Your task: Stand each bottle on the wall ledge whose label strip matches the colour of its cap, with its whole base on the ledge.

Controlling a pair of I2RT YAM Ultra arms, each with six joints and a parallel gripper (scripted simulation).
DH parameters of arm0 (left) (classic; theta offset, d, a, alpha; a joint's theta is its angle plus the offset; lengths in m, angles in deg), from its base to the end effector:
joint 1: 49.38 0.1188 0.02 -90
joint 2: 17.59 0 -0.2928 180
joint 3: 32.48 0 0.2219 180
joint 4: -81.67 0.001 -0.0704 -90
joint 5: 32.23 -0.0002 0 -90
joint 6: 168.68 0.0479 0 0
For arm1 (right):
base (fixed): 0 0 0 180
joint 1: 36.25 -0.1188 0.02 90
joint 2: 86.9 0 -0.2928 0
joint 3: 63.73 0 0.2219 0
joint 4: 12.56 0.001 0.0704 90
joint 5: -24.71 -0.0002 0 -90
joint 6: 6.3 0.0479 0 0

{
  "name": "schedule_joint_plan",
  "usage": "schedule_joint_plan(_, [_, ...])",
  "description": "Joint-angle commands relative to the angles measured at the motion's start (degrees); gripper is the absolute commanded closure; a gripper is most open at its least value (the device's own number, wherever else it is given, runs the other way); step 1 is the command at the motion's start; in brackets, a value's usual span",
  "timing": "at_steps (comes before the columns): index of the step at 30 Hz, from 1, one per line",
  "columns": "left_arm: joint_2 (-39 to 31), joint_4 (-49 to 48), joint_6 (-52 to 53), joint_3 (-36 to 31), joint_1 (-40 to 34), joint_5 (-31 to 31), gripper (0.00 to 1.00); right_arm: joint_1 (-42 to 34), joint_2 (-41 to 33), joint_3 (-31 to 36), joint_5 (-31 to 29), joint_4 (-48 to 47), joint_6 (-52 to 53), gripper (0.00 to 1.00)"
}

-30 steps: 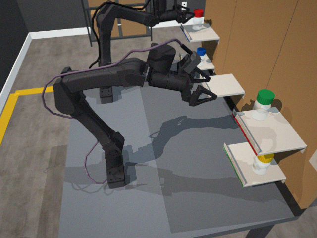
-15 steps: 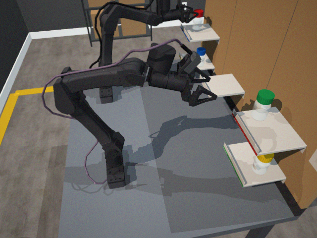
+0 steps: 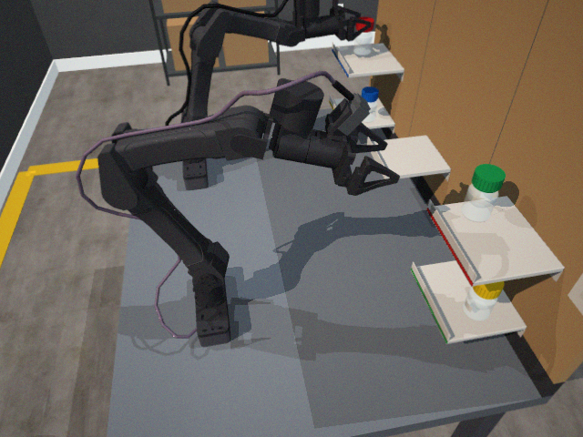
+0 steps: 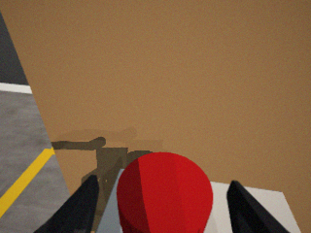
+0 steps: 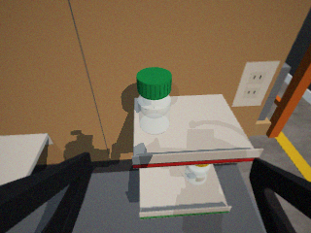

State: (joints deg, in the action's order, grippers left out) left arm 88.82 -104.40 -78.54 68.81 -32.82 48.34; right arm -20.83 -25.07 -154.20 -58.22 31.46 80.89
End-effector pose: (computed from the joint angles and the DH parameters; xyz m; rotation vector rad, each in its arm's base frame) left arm 0.4250 0.1192 0.3816 -0.0927 1.5526 0.1024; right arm 0.1852 -0.0439 0.4518 0.1158 1.8349 -0.1097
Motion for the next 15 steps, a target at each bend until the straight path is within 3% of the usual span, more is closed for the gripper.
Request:
schedule_joint_plan(1, [1.35,1.59,-0.46,2.56,-0.76,0.55,0.19,-0.16,-0.11,-1.35,-0.15,0.01,0.1,0.0])
schedule_joint_plan(12, [1.45,1.73,-0.46,2.76,-0.75,0.45,0.19,-0.16,-0.11,-1.35,-0.15,0.01,0.1,0.0])
schedule_joint_plan(14, [1.45,1.73,-0.46,2.76,-0.75,0.45,0.19,-0.5,-0.02,-1.26,-0.66,-1.82,0.58,0.19])
schedule_joint_plan(15, [1.45,1.73,-0.46,2.76,-0.75,0.45,0.19,-0.55,0.33,-1.03,-0.73,-3.16,0.69,0.19])
